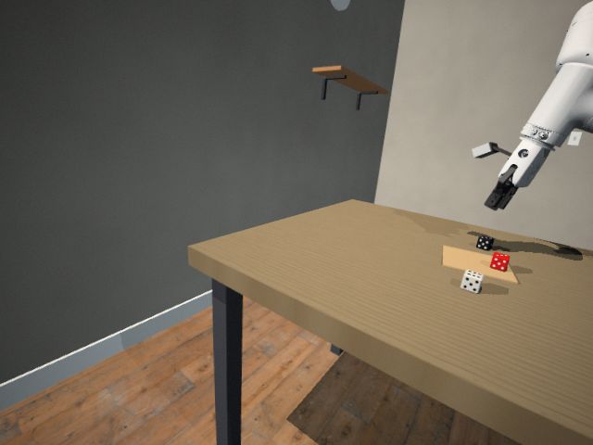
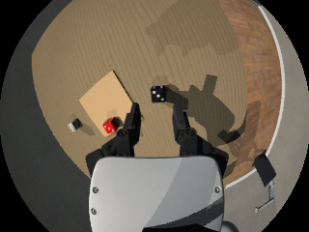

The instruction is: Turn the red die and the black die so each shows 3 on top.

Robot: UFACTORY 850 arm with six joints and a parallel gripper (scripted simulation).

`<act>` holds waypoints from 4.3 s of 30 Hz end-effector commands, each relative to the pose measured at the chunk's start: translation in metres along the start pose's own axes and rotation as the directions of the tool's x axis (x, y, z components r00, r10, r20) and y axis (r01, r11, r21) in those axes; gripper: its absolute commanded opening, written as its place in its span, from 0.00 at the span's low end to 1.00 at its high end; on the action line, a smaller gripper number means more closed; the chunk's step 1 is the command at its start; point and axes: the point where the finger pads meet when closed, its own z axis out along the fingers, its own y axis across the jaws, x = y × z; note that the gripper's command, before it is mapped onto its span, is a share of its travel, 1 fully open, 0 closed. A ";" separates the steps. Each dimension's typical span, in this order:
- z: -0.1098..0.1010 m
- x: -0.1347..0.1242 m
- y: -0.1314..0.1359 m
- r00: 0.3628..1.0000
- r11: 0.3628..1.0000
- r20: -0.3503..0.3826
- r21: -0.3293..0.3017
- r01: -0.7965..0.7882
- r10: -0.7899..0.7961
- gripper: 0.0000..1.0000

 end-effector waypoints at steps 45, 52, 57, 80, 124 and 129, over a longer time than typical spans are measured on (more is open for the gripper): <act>0.001 0.013 0.002 0.897 0.938 0.273 -0.124 -0.325 0.347 1.00; 0.002 0.012 0.002 0.822 0.857 0.245 -0.173 -0.486 0.515 1.00; 0.003 0.011 0.002 0.738 0.769 0.215 -0.208 -0.605 0.639 1.00; 0.008 0.007 0.002 0.270 0.276 0.060 -0.293 -0.916 0.961 1.00; 0.016 -0.001 0.002 -0.782 -0.823 -0.259 -0.150 -0.548 0.567 1.00; 0.018 -0.002 0.002 -0.864 -0.908 -0.281 -0.104 -0.406 0.419 1.00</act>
